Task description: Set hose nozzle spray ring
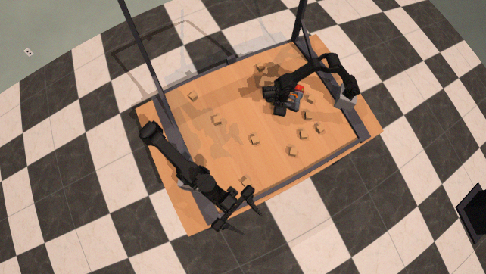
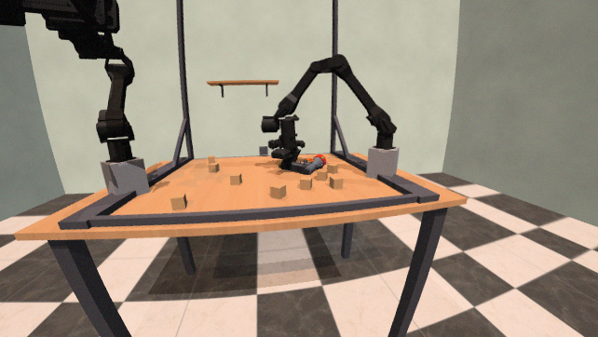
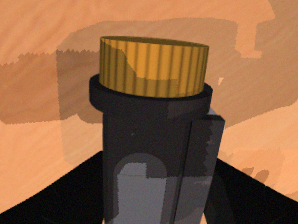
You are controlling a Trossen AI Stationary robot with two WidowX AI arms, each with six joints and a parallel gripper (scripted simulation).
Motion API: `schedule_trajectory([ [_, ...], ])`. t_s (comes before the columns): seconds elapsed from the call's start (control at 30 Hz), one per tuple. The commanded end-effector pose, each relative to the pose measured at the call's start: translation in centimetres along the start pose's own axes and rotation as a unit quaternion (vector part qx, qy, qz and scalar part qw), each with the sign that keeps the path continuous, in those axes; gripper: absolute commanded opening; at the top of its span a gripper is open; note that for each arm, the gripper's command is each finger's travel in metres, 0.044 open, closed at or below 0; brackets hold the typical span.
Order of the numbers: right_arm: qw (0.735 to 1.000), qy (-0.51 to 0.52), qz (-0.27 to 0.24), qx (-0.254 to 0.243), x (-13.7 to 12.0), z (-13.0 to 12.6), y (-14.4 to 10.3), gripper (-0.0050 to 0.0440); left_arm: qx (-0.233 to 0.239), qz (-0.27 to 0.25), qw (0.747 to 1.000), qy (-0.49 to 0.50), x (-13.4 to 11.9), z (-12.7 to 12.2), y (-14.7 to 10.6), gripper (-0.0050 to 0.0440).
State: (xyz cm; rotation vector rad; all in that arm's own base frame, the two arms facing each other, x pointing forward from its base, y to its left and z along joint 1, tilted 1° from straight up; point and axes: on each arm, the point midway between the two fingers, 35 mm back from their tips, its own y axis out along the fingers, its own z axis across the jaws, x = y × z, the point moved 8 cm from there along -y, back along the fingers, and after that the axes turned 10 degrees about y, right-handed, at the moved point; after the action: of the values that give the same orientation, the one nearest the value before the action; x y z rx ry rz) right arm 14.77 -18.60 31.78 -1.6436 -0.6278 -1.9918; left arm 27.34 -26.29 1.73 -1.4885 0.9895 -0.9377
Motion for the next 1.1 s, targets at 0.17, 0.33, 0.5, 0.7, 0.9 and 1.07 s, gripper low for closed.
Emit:
schedule_trajectory([
  [0.17,1.0,0.0,-0.008,0.003,0.6,0.1,-0.1,0.0406,0.008,-0.001,0.996,0.084,0.8,0.2,-1.0,0.017],
  [0.33,1.0,0.0,-0.008,0.003,0.6,0.1,-0.1,0.0406,0.008,0.0,0.996,0.084,0.8,0.2,-0.9,0.017],
  [0.5,1.0,0.0,-0.008,0.003,0.6,0.1,-0.1,0.0406,0.008,0.004,0.993,0.116,0.8,0.2,-1.0,0.017],
  [0.7,1.0,0.0,-0.008,0.003,0.6,0.1,-0.1,0.0406,0.01,-0.055,0.992,0.115,-1.1,0.2,-2.0,0.017],
  [0.9,1.0,0.0,-0.008,0.003,0.6,0.1,-0.1,0.0406,0.013,-0.066,0.991,0.115,-1.1,0.3,-2.2,0.017],
  [1.07,1.0,0.0,-0.008,0.003,0.6,0.1,-0.1,0.0406,0.016,-0.124,0.986,0.115,-2.9,0.3,-3.0,0.017],
])
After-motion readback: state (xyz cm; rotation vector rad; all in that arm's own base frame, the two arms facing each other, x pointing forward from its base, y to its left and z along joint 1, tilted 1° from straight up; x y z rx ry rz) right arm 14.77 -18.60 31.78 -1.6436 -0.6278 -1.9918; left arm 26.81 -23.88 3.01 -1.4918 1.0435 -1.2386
